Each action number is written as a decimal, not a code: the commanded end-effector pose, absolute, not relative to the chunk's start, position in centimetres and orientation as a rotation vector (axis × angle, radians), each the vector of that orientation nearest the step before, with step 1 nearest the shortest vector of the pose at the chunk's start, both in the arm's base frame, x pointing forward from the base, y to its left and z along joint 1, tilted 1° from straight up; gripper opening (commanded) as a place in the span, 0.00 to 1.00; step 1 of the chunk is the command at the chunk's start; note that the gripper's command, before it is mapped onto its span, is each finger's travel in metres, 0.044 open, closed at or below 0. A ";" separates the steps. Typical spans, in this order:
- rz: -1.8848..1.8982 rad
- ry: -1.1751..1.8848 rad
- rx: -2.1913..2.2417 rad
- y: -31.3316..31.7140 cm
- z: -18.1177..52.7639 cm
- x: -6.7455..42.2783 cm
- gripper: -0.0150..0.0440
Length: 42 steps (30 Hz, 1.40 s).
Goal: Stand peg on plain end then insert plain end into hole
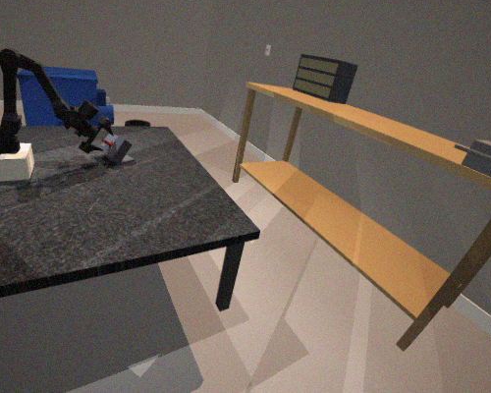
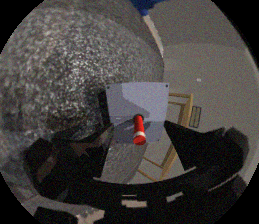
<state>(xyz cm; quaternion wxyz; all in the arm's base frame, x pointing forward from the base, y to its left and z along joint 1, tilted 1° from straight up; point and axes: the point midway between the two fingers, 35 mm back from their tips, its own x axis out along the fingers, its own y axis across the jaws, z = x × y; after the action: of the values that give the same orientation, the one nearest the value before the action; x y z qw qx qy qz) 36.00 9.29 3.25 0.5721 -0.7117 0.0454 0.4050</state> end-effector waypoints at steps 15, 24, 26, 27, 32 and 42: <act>0.949 0.101 -1.672 8.5 4.7 35.1 1.00; 0.949 0.103 -1.672 8.1 5.3 34.6 1.00; 0.949 0.103 -1.672 8.0 5.5 34.5 1.00; 0.949 0.103 -1.672 8.0 5.5 34.4 1.00; 0.949 0.104 -1.671 7.8 5.9 34.1 1.00; 0.949 0.106 -1.671 7.3 6.6 33.6 1.00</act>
<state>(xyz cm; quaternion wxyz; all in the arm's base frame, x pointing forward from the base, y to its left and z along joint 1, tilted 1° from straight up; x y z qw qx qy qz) 33.78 7.47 6.23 0.5729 -0.7111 0.0479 0.4048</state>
